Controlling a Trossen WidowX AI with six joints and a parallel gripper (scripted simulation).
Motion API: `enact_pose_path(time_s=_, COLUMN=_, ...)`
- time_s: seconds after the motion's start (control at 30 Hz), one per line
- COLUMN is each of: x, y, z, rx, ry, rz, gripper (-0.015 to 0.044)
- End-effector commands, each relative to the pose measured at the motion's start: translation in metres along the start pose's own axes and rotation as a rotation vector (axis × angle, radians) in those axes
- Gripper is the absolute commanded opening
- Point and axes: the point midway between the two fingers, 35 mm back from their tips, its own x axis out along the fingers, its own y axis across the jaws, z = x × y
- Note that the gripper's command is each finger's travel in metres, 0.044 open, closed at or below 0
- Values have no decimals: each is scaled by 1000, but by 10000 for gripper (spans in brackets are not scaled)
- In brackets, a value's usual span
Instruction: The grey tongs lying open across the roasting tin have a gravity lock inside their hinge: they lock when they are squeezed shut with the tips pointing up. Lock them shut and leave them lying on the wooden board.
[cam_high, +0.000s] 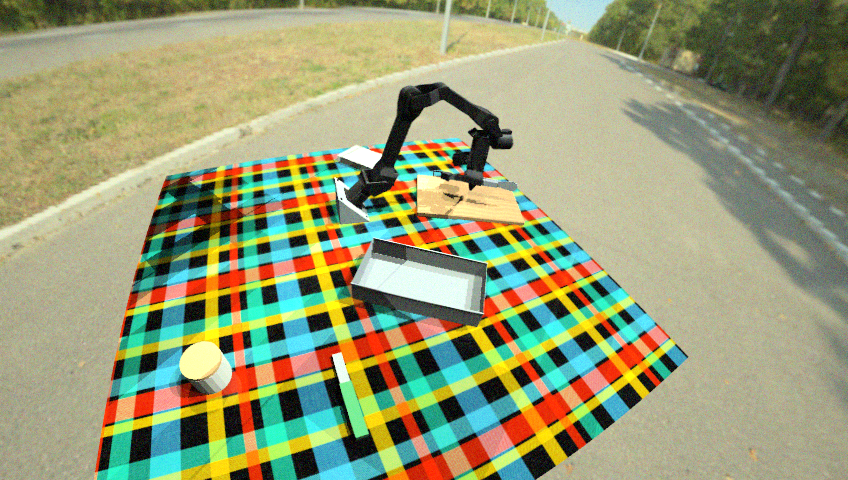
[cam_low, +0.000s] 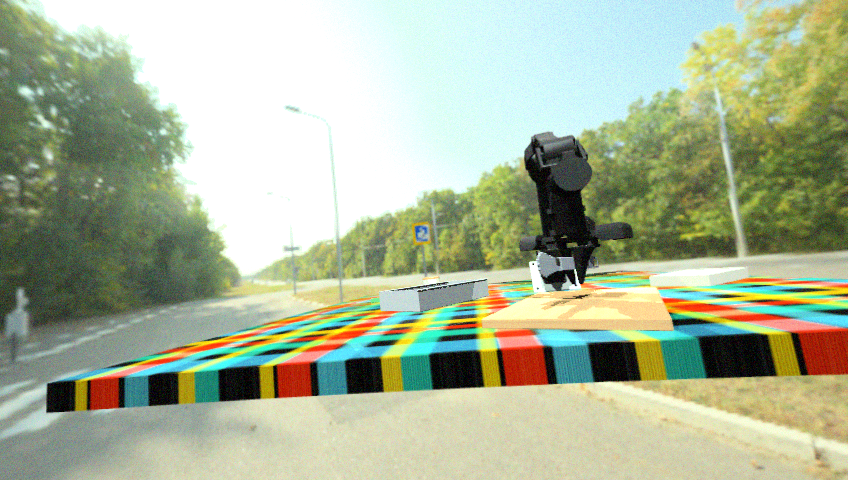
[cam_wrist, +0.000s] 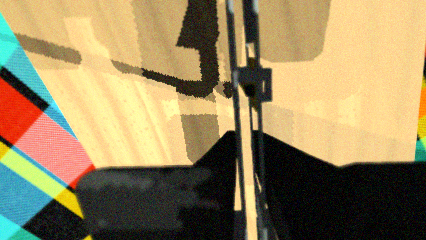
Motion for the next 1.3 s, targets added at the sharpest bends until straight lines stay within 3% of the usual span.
enact_pose_path(time_s=0.0, x=0, y=0, z=0, rx=0, ry=0, rz=0, gripper=-124)
enact_pose_path(time_s=0.7, x=0, y=0, z=0, rx=0, ry=0, rz=0, gripper=427)
enact_pose_path(time_s=0.83, x=0, y=1, z=0, rx=19, ry=-1, rz=1, gripper=440)
enact_pose_path(time_s=0.93, x=-1, y=6, z=-2, rx=188, ry=-6, rz=10, gripper=440)
enact_pose_path(time_s=1.27, x=-8, y=38, z=-13, rx=1302, ry=-7, rz=74, gripper=440)
